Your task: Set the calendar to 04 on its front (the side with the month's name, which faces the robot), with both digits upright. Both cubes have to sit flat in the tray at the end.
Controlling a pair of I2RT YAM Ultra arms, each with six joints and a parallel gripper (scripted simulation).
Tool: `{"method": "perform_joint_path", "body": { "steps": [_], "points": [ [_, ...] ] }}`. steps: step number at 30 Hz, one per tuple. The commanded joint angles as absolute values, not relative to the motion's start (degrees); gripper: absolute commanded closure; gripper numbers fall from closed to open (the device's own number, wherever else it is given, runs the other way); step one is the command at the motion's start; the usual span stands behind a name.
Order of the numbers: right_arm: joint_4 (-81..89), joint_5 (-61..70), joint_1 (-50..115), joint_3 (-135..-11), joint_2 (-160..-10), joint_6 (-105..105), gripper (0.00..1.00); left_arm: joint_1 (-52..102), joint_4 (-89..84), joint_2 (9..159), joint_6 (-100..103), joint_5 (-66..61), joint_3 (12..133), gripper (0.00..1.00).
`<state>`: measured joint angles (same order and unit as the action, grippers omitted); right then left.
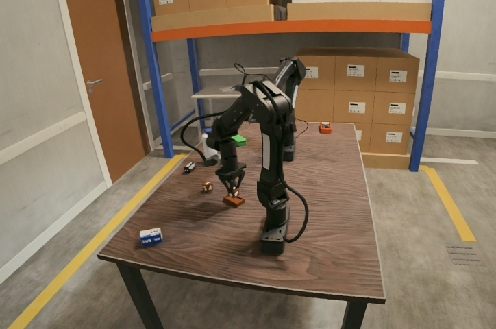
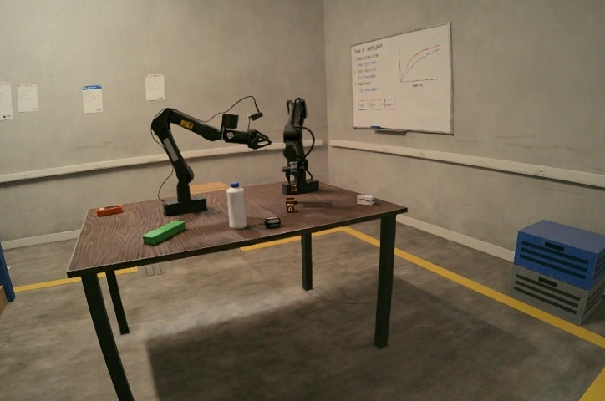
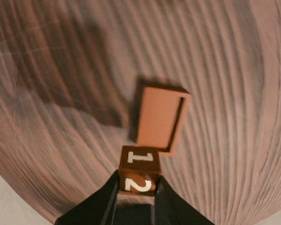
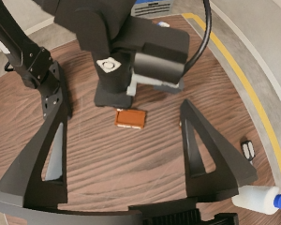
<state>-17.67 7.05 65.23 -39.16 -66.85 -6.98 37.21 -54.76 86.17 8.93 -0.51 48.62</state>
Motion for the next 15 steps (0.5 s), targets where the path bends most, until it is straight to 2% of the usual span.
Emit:
{"method": "perform_joint_path", "body": {
  "steps": [1, 15],
  "points": [
    [-19.3, 6.9, 65.3, -40.9, -66.6, -7.0, 0.00, 40.3, -55.6, 83.8, 12.3, -0.9, 48.6, 0.74],
    [-19.3, 6.9, 65.3, -40.9, -66.6, -7.0, 0.00, 41.7, -50.0, 85.4, 12.1, -0.6, 46.3, 0.74]
  ]
}}
